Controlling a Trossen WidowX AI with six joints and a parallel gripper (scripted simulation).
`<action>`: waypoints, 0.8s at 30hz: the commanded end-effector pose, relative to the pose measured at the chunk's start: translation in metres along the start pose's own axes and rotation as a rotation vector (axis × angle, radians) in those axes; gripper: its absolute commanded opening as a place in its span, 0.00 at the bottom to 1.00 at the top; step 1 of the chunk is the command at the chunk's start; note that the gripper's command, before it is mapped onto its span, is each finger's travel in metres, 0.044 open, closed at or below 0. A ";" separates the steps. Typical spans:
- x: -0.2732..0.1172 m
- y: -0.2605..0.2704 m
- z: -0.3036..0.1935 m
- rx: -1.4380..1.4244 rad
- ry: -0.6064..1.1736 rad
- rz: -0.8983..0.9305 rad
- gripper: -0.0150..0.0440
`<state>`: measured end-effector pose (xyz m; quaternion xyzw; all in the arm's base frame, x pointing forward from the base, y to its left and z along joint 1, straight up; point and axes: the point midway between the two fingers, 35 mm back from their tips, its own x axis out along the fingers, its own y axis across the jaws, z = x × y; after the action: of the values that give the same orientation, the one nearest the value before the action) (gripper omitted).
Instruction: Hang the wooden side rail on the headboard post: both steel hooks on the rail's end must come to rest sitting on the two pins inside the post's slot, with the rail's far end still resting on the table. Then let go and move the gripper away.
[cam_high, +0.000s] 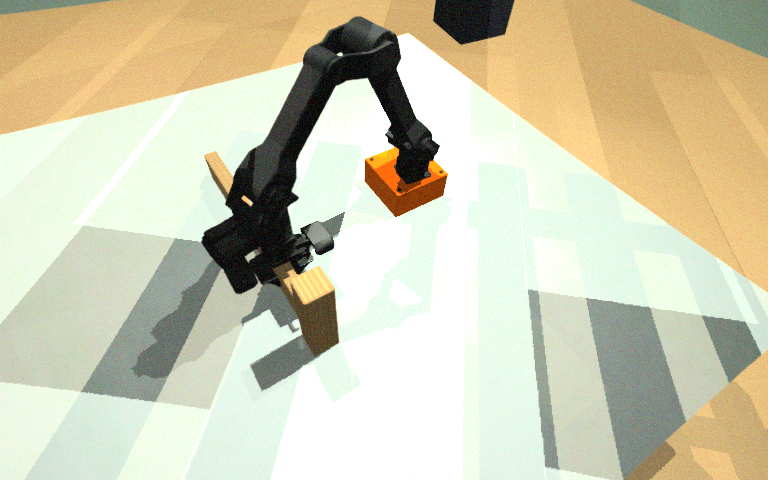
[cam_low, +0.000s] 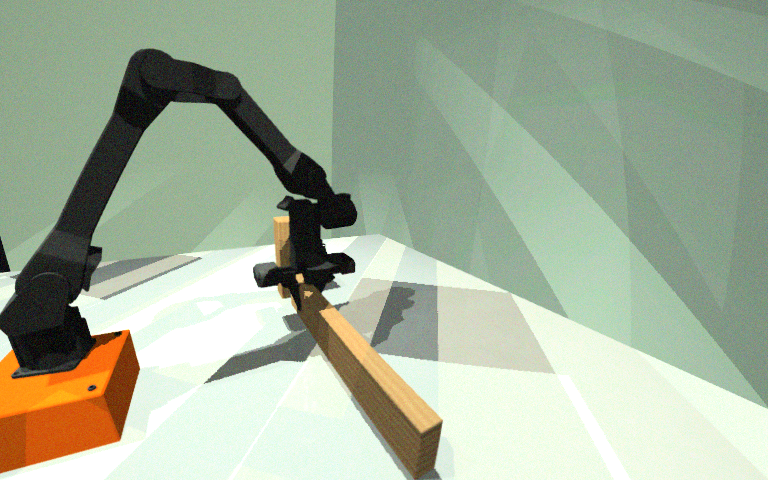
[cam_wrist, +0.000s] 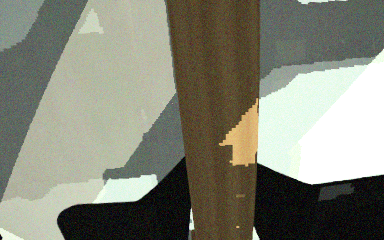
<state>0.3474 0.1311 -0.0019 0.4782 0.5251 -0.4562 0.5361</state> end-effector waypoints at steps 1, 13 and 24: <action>-0.002 0.000 0.000 0.014 -0.001 0.000 0.25; -0.004 0.000 0.000 0.014 -0.001 0.000 0.25; -0.006 0.000 0.000 0.014 -0.001 0.000 0.25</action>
<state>0.3464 0.1306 0.0007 0.4774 0.5254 -0.4583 0.5348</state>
